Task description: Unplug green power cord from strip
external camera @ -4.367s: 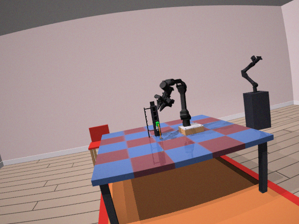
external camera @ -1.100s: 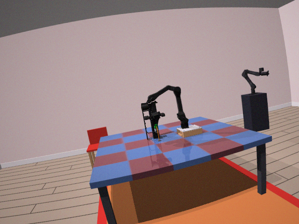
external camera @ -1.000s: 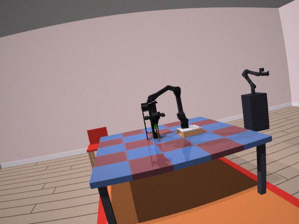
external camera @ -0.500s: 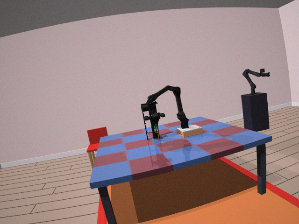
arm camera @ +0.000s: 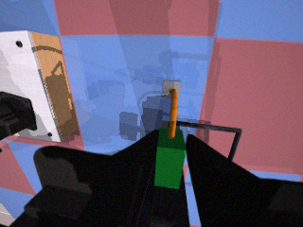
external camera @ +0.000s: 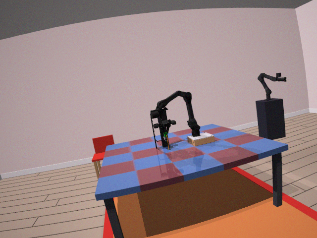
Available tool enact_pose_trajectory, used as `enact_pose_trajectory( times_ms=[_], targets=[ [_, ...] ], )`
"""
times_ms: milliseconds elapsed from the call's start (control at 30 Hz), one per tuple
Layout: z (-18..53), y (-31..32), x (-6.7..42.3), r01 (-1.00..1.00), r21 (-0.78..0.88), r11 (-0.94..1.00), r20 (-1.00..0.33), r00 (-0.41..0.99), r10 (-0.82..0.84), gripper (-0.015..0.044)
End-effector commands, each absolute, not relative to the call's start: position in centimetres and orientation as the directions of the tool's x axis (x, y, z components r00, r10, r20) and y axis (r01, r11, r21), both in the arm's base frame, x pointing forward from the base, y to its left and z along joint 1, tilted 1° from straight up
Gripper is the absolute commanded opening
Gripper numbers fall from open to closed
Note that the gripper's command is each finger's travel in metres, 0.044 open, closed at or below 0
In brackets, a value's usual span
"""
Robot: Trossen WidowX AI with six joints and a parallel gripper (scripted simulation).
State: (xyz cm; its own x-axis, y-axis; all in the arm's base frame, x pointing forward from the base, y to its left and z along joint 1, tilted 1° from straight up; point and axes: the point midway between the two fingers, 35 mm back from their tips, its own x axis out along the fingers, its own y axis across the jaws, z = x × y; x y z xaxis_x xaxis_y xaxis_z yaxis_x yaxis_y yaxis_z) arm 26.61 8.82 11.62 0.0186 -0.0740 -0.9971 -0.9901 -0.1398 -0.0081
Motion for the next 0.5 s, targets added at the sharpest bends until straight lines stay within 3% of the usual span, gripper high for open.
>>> enact_pose_trajectory(
  times_ms=[0,67,267,467],
  targets=[
    [11.9,11.9,26.1,-0.985,-0.011,-0.173,-1.000,0.011,0.002,0.0000],
    [12.0,12.2,26.0,-0.985,-0.011,-0.173,-1.000,0.010,0.002,0.0000],
    [11.6,10.0,26.2,-0.990,0.001,-0.139,-1.000,0.003,-0.027,0.0157],
    [11.6,10.0,26.2,-0.990,0.001,-0.139,-1.000,0.003,-0.027,0.0160]
  ],
)
